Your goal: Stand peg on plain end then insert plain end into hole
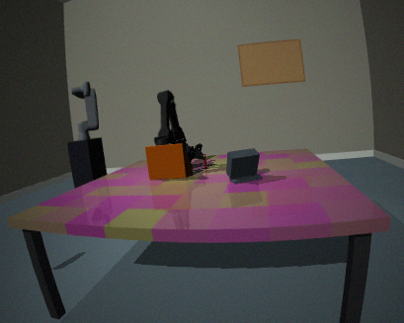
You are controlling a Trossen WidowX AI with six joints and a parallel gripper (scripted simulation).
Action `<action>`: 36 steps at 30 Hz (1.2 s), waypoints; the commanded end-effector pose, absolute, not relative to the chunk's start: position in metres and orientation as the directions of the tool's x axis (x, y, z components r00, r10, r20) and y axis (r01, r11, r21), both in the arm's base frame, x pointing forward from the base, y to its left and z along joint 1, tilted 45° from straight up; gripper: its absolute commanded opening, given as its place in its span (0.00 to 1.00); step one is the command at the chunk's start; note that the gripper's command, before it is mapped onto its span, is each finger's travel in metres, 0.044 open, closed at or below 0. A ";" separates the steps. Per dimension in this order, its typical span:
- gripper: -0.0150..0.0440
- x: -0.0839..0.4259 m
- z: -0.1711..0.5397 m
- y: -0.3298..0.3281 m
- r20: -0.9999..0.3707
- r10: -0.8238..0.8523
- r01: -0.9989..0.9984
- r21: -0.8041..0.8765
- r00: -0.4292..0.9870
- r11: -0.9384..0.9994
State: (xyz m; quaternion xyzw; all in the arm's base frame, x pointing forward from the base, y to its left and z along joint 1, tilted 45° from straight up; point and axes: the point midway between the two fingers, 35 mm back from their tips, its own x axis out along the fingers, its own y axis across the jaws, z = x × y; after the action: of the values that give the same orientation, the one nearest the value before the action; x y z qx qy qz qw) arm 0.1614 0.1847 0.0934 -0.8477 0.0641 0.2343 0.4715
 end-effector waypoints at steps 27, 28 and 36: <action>0.34 0.162 0.098 0.193 -0.434 0.104 -0.312 -0.775 0.895 -0.549; 0.34 0.162 0.098 0.194 -0.433 0.104 -0.311 -0.775 0.895 -0.550; 0.34 0.162 0.100 0.196 -0.426 0.101 -0.306 -0.776 0.899 -0.551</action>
State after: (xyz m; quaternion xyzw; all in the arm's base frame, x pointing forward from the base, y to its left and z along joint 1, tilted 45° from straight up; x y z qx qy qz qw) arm 0.1626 0.1934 0.1006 -0.8541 0.0598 0.2156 0.4696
